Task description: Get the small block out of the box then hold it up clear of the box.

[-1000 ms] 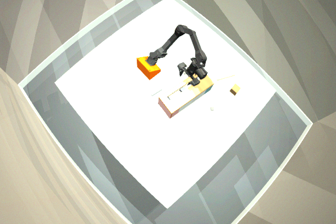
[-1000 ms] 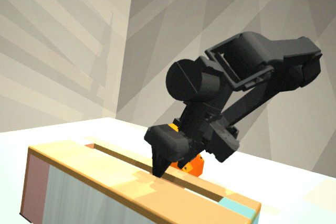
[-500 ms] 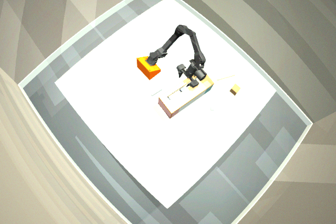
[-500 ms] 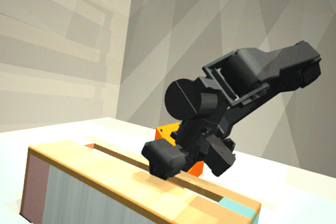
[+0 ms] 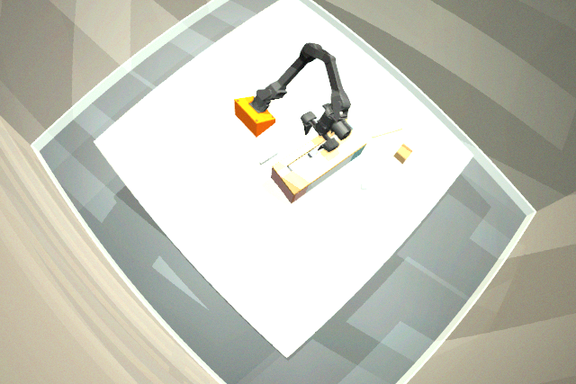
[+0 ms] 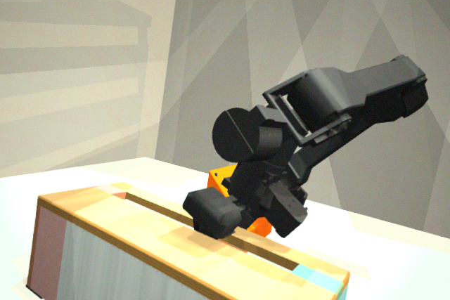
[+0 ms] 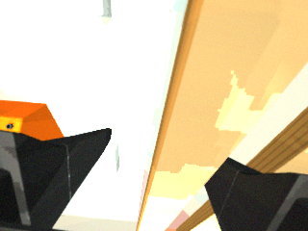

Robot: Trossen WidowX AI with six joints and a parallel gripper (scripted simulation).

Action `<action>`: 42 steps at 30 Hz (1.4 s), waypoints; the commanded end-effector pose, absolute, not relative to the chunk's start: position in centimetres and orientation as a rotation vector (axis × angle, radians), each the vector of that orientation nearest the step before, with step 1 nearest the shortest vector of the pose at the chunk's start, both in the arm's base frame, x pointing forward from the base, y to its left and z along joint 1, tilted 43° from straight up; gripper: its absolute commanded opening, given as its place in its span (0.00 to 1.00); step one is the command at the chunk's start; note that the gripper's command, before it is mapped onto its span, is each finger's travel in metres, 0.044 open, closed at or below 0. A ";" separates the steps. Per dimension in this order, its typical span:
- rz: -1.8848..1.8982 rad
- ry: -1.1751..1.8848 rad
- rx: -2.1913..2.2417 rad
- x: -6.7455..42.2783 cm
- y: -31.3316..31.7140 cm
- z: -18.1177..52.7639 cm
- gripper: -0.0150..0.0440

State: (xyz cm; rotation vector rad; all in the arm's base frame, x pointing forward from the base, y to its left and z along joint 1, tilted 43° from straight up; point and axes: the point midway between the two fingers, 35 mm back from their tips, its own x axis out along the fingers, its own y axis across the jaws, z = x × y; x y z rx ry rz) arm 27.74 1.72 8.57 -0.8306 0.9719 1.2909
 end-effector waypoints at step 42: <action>1.294 0.983 -0.831 26.4 -5.9 1.3 0.93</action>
